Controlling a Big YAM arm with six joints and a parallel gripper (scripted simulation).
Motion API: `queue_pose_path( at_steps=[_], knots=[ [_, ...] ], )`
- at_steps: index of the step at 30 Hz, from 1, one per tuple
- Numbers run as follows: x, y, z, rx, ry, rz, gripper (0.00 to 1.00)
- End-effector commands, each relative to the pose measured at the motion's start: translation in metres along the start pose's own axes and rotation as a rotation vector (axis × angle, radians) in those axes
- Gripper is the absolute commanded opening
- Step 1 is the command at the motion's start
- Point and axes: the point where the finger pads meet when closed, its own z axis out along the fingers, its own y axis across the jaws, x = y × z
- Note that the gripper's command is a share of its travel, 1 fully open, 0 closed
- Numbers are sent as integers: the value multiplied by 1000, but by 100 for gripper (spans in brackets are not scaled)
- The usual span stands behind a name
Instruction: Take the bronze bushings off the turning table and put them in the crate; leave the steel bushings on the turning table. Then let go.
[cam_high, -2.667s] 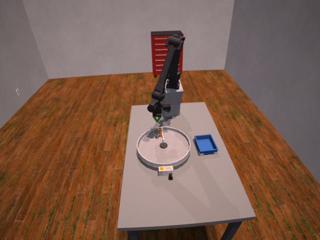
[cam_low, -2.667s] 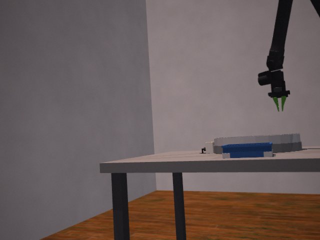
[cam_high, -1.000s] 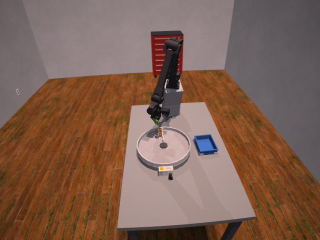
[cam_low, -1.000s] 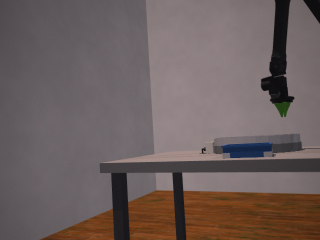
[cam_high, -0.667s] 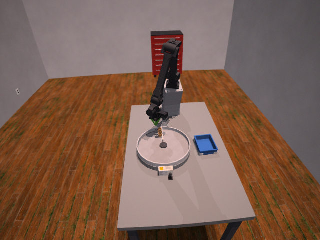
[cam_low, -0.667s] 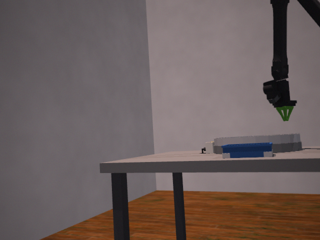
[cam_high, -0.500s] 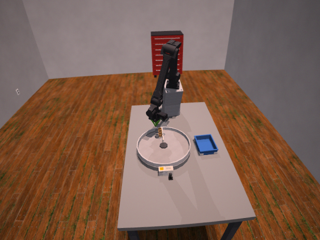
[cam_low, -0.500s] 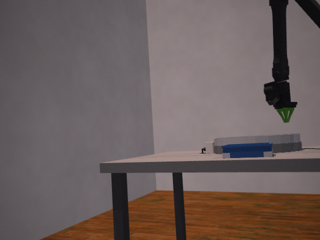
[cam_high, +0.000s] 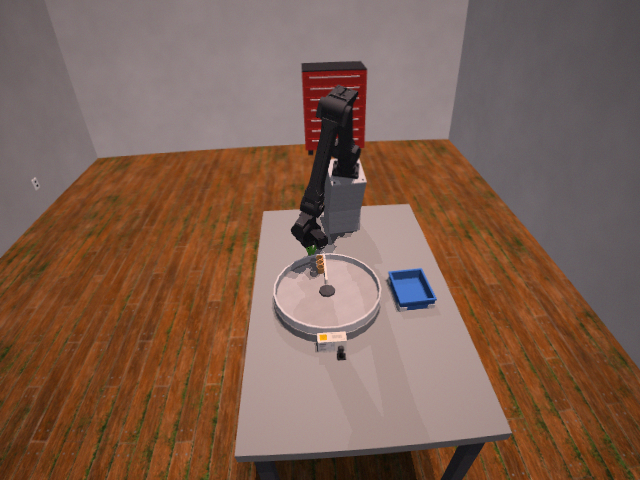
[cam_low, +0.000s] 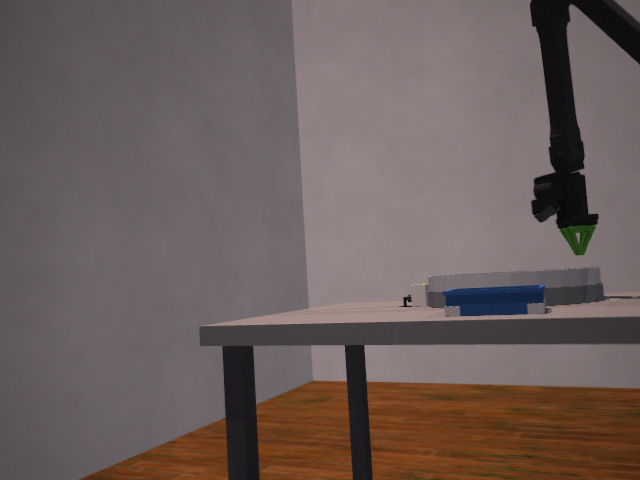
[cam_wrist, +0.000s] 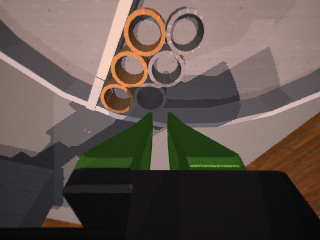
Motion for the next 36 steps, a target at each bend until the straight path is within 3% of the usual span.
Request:
queue_pose_path(
  at_steps=[1, 5, 8, 36],
  knots=[
    [1, -12, 1, 21, -14, 98, 13],
    [6, -6, 3, 7, -4, 121, 13],
    [1, -12, -2, 23, -16, 117, 13],
    [1, -12, -2, 24, -16, 117, 13]
  ],
)
